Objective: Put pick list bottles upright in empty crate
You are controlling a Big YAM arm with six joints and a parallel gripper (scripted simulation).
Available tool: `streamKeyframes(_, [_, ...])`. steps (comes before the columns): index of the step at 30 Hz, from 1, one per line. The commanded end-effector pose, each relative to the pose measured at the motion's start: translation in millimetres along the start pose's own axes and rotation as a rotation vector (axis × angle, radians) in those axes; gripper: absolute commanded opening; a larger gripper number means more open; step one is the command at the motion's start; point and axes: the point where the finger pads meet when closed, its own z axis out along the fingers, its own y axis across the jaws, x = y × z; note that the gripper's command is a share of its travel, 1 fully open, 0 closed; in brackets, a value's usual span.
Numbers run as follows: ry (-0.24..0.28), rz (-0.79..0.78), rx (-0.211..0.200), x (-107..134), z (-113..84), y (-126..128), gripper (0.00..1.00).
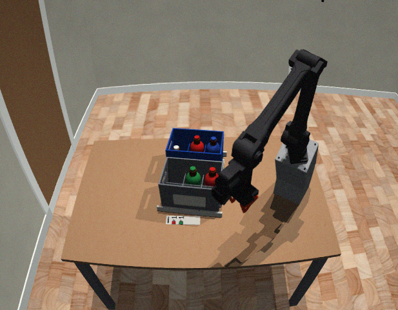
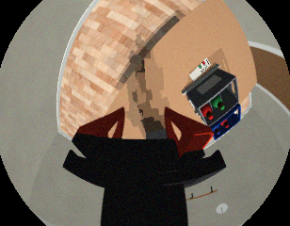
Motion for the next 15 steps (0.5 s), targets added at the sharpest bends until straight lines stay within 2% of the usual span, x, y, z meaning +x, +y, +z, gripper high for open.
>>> streamKeyframes(1, [-0.025,0.016,0.000,-12.2,-10.1,1.1,0.61])
streamKeyframes(12, [-0.025,0.016,0.000,-11.7,-9.6,0.9,0.61])
streamKeyframes(13, [-0.011,0.036,0.009,-14.5,-7.5,-3.2,0.61])
streamKeyframes(15, [-0.025,0.016,0.000,-11.6,-9.4,0.9,0.61])
